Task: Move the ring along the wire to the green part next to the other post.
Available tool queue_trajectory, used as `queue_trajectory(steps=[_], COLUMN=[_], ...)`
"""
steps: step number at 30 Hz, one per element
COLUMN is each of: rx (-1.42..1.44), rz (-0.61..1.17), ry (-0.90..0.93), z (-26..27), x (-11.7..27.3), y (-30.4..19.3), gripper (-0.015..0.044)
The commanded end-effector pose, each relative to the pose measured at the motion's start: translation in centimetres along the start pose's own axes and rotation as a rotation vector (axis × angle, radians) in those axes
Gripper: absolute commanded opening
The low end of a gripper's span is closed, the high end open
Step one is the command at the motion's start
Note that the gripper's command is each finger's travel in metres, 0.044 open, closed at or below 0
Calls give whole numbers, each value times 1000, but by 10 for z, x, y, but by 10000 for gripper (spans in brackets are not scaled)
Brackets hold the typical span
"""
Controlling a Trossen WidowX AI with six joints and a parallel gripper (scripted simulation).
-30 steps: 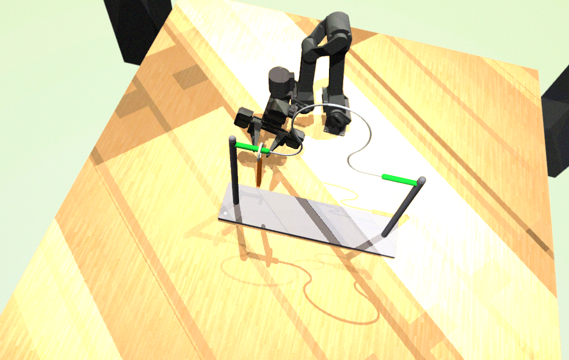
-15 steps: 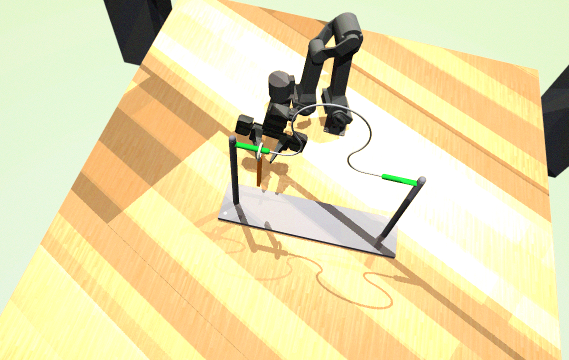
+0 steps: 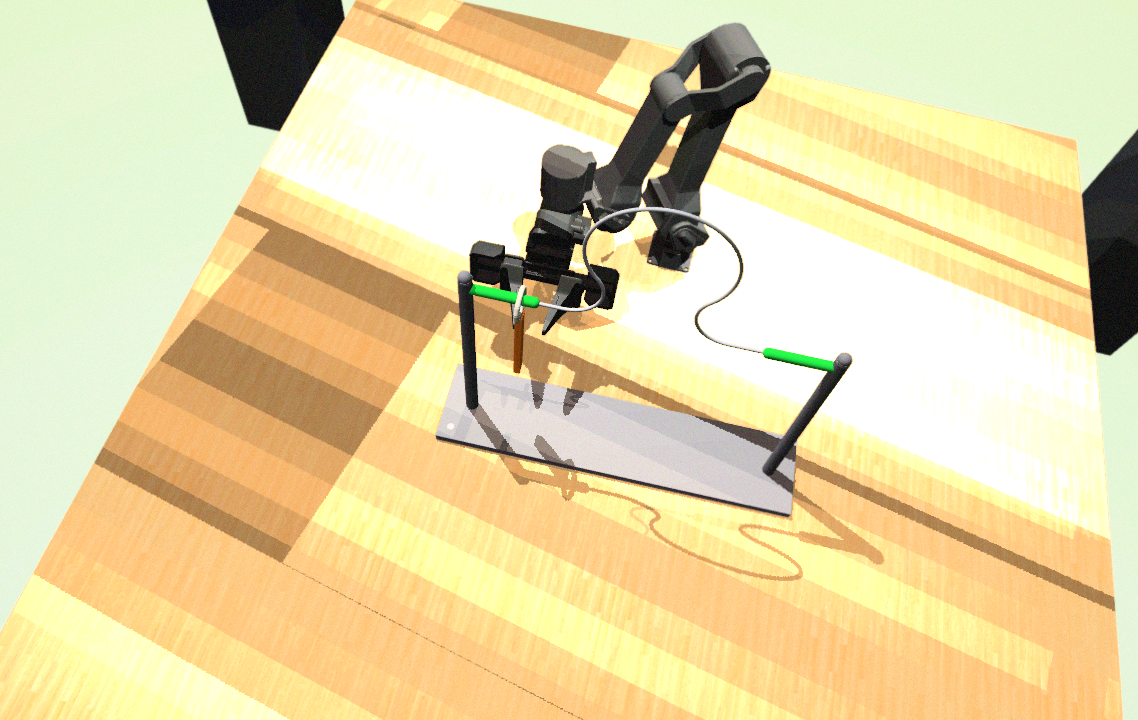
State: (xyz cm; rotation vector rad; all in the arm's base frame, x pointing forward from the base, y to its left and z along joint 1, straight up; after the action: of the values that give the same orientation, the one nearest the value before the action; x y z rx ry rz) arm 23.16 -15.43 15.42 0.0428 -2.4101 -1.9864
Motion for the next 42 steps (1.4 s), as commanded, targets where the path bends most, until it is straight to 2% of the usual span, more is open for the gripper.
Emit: queue_trajectory(steps=[1, 42], rx=[-5, -4], rz=[-4, -9], ry=[-5, -6], z=[-3, -4], x=[-6, -68], y=[3, 5], gripper=[160, 160])
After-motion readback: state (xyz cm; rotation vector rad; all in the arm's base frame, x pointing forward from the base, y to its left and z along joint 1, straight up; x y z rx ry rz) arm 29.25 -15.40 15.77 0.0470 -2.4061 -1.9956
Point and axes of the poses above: the point midway between the two fingers, 35 mm back from their tips, its own x axis back along the fingers, its own z axis across the jaws, y = z × x, the point moved 2 cm from there along x, back along the fingers, and after that the axes turned 10 degrees about x, right-handed, at the moved point
